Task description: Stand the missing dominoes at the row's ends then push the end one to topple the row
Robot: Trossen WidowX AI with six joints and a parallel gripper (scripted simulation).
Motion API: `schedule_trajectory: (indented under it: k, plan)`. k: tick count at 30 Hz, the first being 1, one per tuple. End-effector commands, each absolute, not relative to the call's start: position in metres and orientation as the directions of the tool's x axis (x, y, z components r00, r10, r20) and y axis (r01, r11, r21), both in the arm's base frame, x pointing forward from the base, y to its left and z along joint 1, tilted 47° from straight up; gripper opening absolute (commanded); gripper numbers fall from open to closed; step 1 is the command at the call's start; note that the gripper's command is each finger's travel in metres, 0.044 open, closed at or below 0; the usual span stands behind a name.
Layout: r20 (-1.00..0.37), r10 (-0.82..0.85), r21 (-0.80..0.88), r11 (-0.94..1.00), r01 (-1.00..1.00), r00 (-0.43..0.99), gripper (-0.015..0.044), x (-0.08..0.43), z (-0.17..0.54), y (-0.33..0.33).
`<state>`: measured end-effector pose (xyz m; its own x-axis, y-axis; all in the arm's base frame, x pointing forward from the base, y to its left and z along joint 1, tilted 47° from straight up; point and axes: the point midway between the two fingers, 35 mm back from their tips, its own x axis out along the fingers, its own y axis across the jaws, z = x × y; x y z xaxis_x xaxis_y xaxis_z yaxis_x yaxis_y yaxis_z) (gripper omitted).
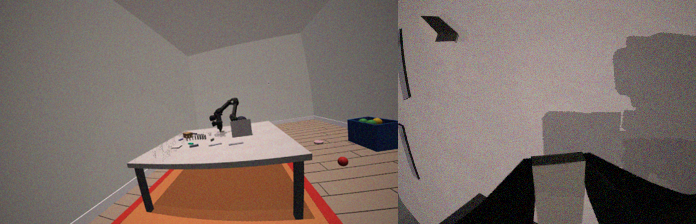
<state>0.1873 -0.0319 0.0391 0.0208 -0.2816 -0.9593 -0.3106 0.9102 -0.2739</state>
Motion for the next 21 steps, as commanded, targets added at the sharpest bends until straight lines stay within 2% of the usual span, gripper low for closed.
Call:
schedule_trajectory:
  k: [1, 21]
  plan:
    - [-0.975, -0.216, -0.218, 0.924, -0.314, 0.041, 0.0107, 0.186, 0.034, -0.031]
    - [-0.958, 0.108, -0.002, 0.925, -0.381, 0.267, 0.0107, 0.191, 0.019, -0.029]
